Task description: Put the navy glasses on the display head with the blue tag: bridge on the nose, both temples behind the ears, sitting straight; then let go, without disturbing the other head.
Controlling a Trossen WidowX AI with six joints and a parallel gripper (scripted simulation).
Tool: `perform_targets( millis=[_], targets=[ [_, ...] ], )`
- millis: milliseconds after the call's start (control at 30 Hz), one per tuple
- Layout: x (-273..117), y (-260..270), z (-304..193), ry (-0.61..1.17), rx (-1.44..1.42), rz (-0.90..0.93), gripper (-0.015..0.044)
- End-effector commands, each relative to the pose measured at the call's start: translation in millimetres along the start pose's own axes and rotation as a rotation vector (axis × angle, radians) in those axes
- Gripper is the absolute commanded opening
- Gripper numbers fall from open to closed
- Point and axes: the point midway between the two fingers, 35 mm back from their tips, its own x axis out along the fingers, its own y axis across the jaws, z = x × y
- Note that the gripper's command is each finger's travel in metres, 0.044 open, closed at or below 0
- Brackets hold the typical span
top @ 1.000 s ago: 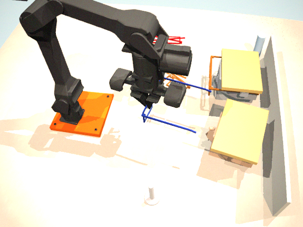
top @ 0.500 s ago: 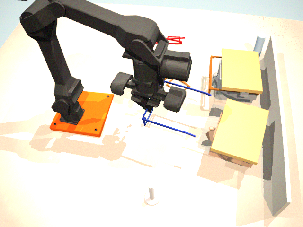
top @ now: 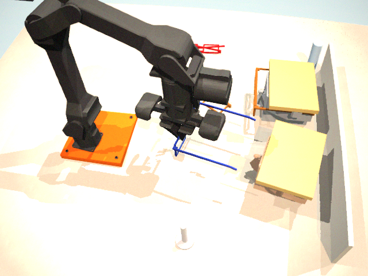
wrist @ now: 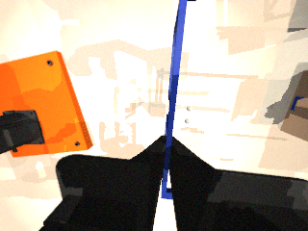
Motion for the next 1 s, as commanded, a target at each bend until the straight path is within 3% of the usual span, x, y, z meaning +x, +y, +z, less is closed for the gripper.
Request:
perform_targets(
  millis=[0, 967],
  targets=[
    [5, 1, 1, -0.005, -0.004, 0.005, 0.0000],
    [22, -6, 3, -0.005, -0.004, 0.005, 0.0000]
  ],
)
